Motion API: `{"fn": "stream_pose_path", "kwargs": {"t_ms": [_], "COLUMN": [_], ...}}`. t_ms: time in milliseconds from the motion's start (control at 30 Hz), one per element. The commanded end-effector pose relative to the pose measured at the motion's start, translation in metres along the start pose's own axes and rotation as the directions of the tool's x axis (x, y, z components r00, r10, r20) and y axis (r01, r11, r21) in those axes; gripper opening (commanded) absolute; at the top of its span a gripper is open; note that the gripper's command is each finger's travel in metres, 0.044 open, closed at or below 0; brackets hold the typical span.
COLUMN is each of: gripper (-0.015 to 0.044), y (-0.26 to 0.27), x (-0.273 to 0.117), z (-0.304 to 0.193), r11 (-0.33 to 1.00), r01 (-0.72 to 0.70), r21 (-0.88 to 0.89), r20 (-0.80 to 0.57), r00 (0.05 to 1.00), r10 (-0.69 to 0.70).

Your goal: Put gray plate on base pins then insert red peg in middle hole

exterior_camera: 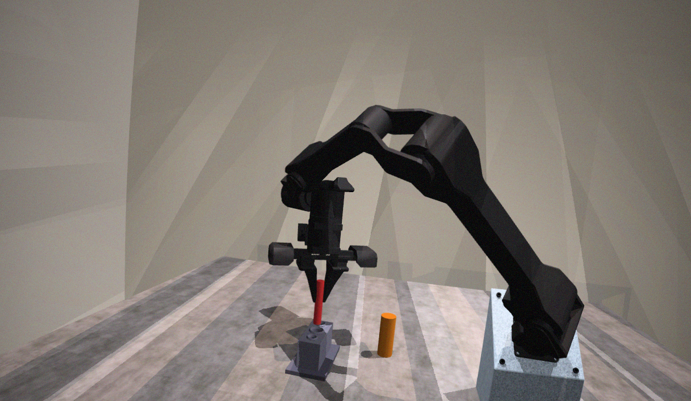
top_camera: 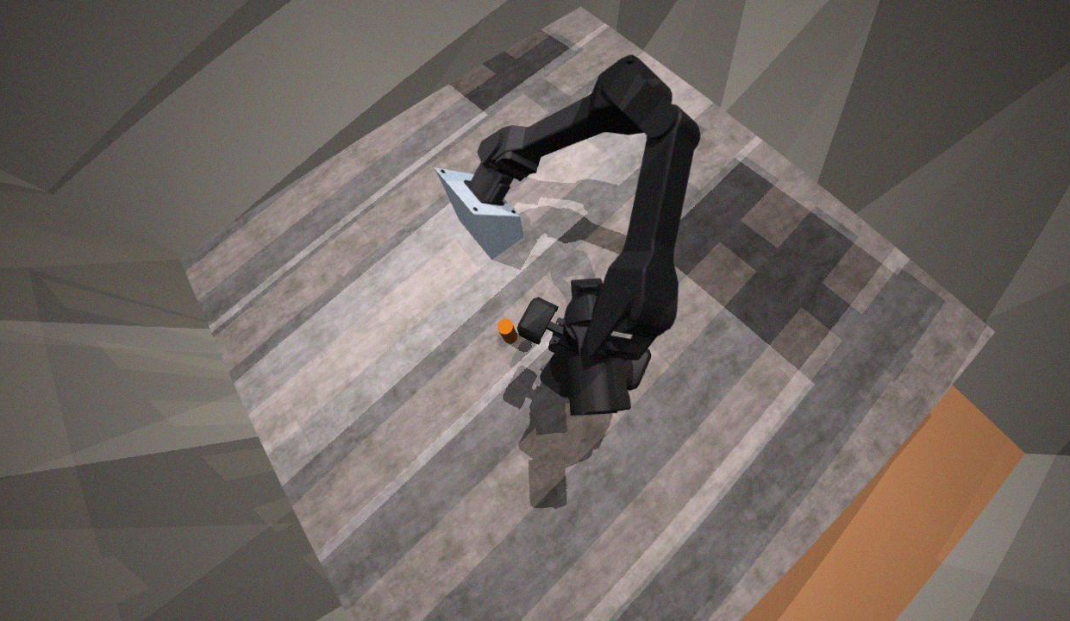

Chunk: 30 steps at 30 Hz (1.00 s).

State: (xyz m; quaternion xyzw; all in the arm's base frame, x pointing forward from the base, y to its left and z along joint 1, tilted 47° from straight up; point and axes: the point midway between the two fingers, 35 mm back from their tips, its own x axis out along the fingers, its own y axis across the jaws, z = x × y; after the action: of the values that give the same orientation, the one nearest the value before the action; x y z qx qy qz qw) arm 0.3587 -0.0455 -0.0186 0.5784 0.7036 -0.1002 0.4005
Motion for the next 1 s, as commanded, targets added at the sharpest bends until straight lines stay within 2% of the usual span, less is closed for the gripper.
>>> {"fn": "stream_pose_path", "kwargs": {"t_ms": [0,967], "gripper": [0.0000,0.0000], "y": [0.000,-0.001], "x": [0.000,0.015], "z": [0.000,0.000], "r11": [1.000,1.000], "r01": [0.002,0.008], "r21": [-0.002,-0.013], "r20": [0.002,0.008], "r00": [1.000,1.000], "r10": [-0.002,-0.008]}}
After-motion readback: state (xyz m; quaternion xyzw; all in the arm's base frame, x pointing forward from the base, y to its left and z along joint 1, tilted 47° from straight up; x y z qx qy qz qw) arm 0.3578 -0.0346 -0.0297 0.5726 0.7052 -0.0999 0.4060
